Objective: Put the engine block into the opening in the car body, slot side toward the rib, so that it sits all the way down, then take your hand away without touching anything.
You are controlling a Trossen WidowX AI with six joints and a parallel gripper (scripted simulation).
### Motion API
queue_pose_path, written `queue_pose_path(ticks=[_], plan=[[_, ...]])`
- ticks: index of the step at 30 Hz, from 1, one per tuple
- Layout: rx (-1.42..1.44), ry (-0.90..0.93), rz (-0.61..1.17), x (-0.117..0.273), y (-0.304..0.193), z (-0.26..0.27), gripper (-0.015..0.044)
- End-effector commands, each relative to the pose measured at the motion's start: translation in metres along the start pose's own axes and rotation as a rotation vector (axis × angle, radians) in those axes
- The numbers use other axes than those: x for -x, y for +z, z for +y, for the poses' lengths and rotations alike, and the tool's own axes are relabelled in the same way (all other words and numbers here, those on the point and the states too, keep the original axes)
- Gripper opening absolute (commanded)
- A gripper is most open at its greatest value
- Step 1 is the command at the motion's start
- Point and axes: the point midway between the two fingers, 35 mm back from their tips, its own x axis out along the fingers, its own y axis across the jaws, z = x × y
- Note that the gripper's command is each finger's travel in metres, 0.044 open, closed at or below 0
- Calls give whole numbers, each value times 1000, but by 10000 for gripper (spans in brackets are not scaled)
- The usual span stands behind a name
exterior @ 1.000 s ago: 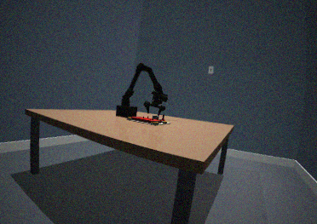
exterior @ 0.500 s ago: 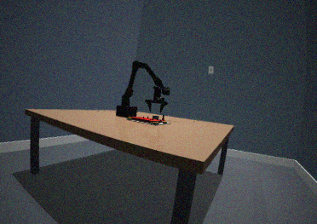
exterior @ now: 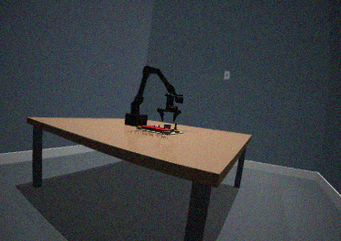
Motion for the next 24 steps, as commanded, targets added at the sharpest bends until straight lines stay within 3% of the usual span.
queue_pose_path(ticks=[1,24], plan=[[4,-8,7,-6,-1,-2,440],[4,-9,7,-43,-1,-3,440]])
